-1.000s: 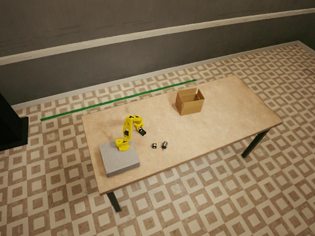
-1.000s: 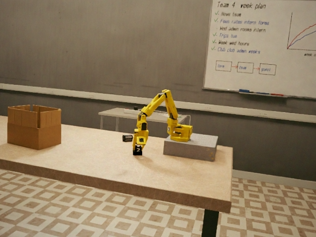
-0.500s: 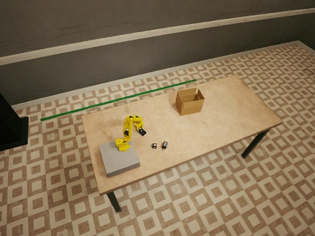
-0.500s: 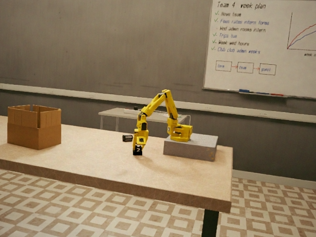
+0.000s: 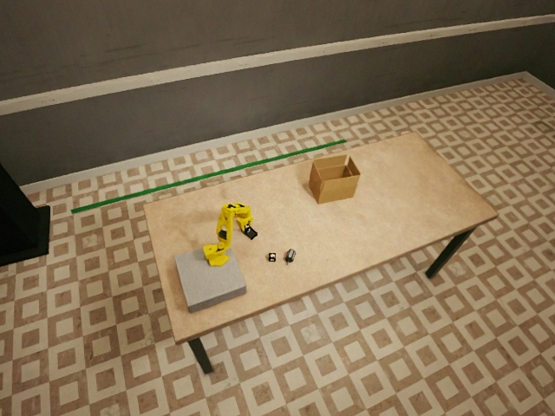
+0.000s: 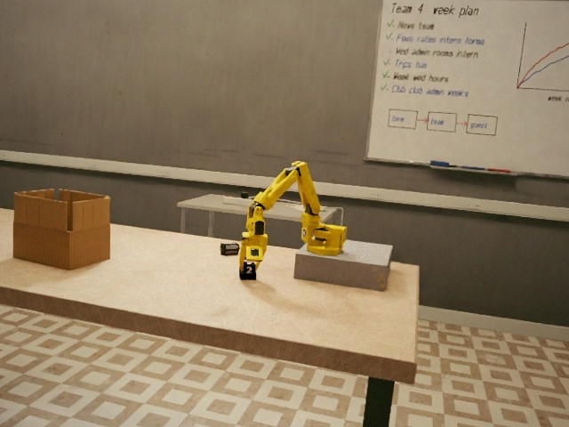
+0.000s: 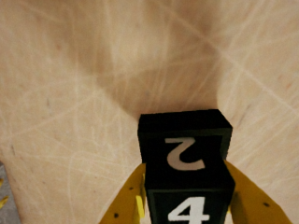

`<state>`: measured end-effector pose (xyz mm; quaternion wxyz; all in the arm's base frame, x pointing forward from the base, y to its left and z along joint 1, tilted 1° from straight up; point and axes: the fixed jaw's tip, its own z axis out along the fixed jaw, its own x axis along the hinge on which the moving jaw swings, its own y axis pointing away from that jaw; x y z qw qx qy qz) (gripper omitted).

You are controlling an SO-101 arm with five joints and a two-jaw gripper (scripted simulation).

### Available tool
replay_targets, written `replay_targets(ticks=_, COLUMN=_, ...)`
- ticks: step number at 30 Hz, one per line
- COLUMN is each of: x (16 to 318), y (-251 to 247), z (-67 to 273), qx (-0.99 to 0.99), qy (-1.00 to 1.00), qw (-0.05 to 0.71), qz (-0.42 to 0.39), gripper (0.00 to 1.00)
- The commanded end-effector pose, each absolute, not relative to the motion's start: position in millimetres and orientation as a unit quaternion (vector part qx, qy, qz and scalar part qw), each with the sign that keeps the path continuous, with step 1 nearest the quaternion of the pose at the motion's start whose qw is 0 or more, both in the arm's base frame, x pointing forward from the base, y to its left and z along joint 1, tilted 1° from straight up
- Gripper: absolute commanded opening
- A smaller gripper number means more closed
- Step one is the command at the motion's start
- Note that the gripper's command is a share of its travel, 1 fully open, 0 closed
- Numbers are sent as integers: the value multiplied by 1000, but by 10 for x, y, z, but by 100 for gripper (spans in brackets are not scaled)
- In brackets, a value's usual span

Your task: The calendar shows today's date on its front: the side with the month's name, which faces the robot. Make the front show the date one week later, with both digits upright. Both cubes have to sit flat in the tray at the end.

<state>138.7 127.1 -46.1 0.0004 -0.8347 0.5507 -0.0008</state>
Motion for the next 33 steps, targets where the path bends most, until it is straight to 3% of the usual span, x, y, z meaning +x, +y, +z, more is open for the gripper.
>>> replay_targets(ticks=1, x=1375, y=1247, z=-465, qx=-835, qy=550, qw=-9, qz=2, gripper=0)
replay_targets(ticks=33, x=1395, y=1264, z=-413, qx=-835, qy=550, qw=-9, qz=2, gripper=0)
